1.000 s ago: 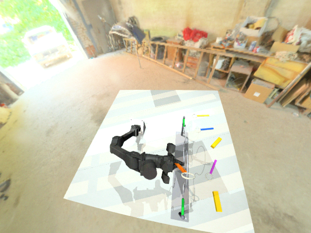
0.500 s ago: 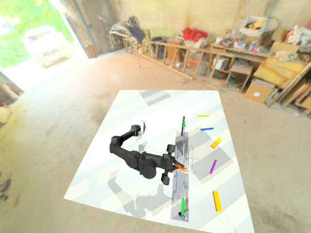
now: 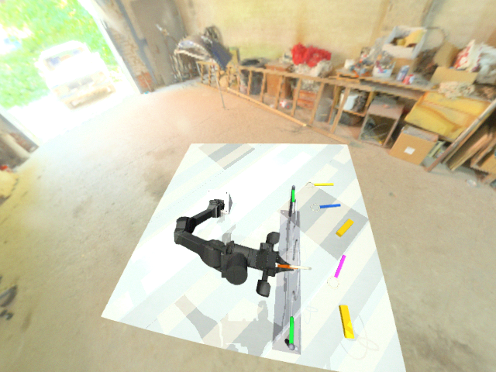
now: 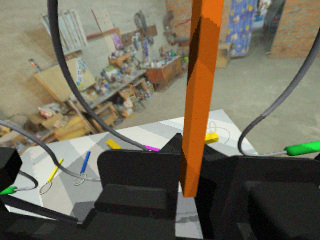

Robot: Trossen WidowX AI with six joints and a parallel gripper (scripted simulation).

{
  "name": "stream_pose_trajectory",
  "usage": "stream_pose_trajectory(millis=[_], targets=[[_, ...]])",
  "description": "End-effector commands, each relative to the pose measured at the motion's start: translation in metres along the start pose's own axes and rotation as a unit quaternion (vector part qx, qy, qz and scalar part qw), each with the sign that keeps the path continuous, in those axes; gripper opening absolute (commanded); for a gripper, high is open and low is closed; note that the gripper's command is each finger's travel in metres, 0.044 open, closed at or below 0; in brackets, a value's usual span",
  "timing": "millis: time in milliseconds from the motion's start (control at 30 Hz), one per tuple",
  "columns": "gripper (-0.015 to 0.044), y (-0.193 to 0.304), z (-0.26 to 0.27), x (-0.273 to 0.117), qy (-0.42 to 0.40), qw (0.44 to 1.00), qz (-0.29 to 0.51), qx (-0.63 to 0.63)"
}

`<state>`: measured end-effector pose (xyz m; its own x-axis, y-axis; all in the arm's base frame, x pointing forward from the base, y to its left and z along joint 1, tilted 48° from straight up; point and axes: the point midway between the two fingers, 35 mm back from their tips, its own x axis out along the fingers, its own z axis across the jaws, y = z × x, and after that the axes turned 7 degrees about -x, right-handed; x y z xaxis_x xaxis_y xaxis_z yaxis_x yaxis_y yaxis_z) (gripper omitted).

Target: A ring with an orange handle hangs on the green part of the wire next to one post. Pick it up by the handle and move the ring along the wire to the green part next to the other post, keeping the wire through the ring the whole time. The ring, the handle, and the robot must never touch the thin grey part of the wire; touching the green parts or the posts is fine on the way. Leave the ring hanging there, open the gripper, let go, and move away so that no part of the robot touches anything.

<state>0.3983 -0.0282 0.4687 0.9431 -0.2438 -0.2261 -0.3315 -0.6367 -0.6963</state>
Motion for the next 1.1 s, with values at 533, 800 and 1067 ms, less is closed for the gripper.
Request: stream_pose_trajectory(millis=[533, 800, 1067], targets=[[-0.015, 0.0, -0.013, -0.003, 0.048, 0.991, -0.012, -0.121], [-0.015, -0.001, -0.018, -0.003, 0.066, 0.984, -0.016, -0.167], [-0.015, -0.002, -0.022, -0.003, 0.083, 0.973, -0.02, -0.213]])
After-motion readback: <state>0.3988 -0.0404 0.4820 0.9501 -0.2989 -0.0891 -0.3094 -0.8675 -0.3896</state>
